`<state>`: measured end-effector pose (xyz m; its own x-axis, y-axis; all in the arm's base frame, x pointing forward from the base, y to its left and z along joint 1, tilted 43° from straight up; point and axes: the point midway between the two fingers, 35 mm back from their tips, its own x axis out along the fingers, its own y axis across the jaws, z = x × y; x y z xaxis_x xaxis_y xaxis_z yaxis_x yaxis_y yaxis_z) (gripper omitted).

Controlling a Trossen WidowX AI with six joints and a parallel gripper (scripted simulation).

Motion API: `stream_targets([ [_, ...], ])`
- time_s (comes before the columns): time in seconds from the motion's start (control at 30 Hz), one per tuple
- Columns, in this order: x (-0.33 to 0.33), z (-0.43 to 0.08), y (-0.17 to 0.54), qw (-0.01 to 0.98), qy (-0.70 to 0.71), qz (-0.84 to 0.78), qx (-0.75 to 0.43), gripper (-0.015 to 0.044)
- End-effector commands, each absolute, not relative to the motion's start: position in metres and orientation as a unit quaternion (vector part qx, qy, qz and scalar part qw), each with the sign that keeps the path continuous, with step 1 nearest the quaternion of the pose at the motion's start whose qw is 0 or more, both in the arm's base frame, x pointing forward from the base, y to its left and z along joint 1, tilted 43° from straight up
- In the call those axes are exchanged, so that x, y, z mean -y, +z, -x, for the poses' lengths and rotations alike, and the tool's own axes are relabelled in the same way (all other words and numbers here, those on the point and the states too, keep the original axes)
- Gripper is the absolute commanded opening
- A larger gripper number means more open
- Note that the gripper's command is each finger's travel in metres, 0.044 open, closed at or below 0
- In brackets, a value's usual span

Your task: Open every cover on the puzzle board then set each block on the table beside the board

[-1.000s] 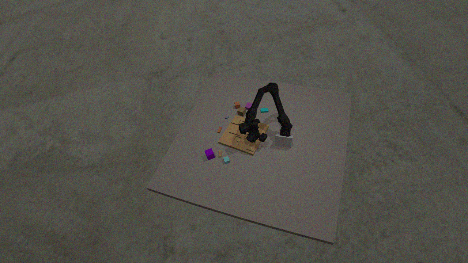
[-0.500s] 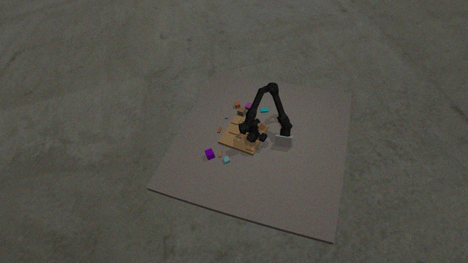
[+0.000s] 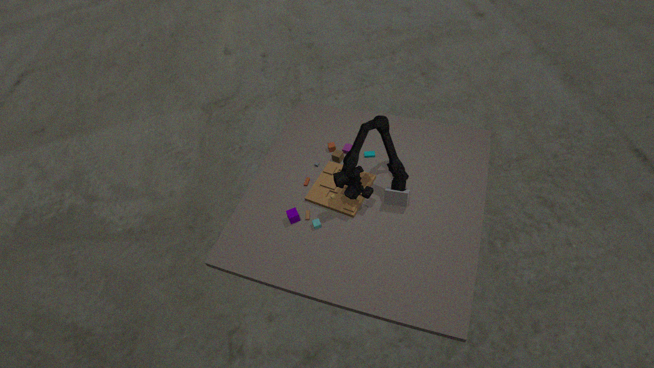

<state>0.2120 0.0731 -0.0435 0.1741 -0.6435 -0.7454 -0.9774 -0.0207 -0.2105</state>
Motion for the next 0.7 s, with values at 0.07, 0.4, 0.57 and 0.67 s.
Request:
stream_targets([
  [0.07,-0.0705,-0.2122,-0.0436,0.358,0.23,0.677,-0.601,0.0],
  [0.4,-0.0732,-0.212,-0.0434,0.361,0.231,0.676,-0.6,0.0],
  [0.57,-0.0758,-0.2109,-0.0408,0.36,0.231,0.676,-0.6,0.0],
  [0.67,-0.0781,-0.2096,-0.0382,0.359,0.231,0.676,-0.6,0.0],
])
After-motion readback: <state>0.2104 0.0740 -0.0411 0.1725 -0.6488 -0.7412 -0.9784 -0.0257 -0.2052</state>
